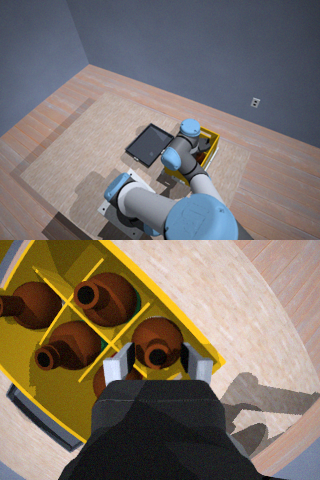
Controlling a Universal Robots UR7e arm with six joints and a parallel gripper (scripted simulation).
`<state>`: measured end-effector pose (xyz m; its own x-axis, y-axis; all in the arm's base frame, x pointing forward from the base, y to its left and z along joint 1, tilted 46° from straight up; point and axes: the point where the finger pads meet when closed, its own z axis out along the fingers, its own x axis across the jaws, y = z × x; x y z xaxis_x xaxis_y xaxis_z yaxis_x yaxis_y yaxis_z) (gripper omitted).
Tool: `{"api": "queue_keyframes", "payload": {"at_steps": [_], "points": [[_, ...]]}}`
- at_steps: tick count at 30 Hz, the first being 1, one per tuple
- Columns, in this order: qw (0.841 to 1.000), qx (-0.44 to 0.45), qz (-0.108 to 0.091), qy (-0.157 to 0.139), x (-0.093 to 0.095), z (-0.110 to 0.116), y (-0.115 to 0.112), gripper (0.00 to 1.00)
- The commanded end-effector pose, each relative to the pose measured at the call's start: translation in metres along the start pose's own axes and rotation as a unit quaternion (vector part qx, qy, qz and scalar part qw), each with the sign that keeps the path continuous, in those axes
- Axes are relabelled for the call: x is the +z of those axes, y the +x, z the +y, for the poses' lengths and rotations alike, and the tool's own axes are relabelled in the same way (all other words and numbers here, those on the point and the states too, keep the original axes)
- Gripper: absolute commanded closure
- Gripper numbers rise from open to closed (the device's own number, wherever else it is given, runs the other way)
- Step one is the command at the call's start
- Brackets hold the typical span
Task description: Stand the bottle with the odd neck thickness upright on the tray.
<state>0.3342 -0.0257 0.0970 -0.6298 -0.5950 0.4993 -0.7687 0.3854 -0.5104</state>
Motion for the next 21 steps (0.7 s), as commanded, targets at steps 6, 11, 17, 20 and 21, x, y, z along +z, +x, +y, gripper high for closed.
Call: {"api": "queue_keyframes", "payload": {"at_steps": [6, 11, 17, 20, 21], "points": [[1.0, 0.0, 0.0, 0.0, -0.0002, -0.0002, -0.0001, 0.0], [1.0, 0.0, 0.0, 0.0, -0.0002, -0.0002, -0.0001, 0.0], [1.0, 0.0, 0.0, 0.0, -0.0002, -0.0002, -0.0001, 1.0], [1.0, 0.0, 0.0, 0.0, -0.0002, -0.0002, -0.0001, 1.0], [1.0, 0.0, 0.0, 0.0, -0.0002, -0.0002, -0.0001, 1.0]]}}
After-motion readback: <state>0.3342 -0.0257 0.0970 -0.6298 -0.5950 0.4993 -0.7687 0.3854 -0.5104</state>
